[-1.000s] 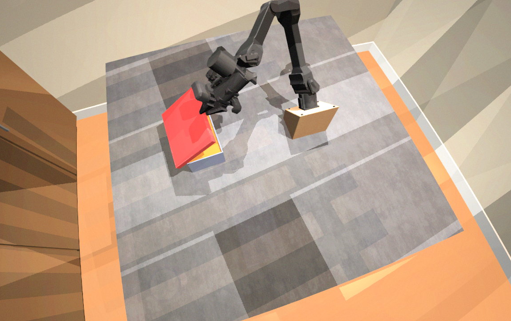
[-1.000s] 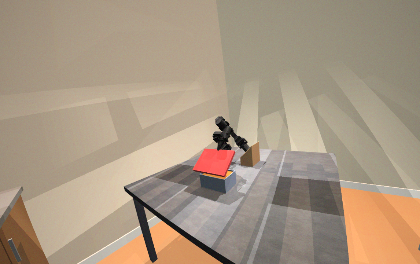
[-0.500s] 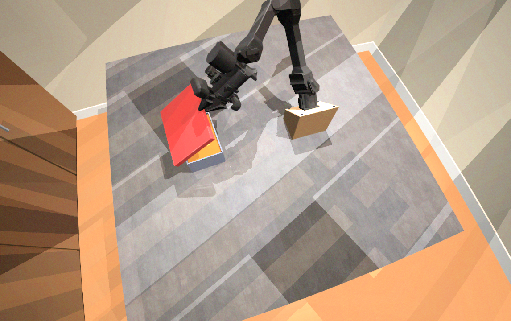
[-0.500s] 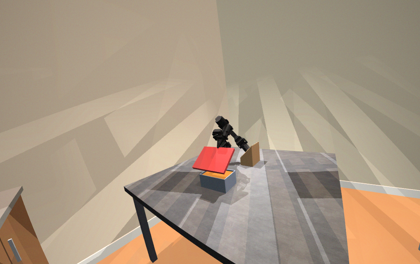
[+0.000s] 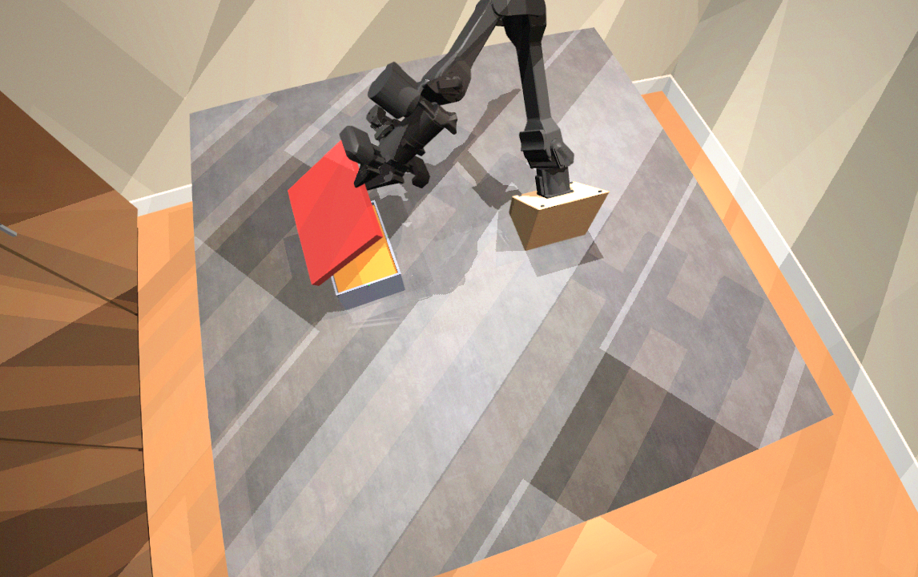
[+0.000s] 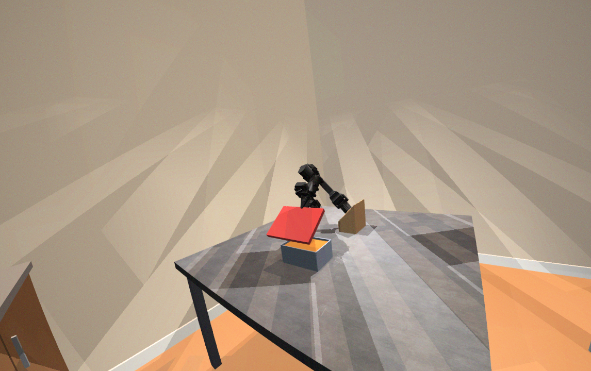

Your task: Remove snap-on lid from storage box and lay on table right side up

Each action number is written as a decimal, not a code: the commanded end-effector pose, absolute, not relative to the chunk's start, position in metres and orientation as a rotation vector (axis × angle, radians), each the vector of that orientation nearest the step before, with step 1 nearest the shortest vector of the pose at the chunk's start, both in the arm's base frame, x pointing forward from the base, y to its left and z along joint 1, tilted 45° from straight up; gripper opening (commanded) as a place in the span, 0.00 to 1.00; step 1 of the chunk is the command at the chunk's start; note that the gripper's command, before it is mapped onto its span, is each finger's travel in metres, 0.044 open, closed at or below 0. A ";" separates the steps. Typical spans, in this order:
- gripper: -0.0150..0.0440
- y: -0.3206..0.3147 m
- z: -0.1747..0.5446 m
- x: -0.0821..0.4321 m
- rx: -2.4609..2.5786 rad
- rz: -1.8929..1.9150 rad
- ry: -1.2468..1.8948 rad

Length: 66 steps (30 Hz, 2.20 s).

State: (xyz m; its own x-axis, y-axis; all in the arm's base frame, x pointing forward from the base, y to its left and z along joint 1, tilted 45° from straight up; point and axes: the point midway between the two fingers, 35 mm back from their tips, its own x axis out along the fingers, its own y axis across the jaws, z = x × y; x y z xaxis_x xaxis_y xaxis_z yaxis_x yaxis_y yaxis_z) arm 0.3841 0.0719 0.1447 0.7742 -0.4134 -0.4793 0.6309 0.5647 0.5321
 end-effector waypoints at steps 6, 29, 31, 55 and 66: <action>0.25 0.061 0.157 0.383 0.749 -0.620 0.321; 0.25 0.028 0.189 0.381 0.747 -0.620 0.320; 0.25 0.025 0.192 0.381 0.746 -0.620 0.320; 0.25 -0.009 0.226 0.379 0.745 -0.620 0.318; 0.25 -0.025 0.242 0.378 0.744 -0.620 0.317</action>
State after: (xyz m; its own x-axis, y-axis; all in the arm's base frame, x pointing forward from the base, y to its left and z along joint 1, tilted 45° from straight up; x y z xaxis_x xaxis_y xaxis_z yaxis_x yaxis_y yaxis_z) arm 0.3773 -0.0233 0.2347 0.7697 -0.4183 -0.4822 0.6361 0.5668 0.5237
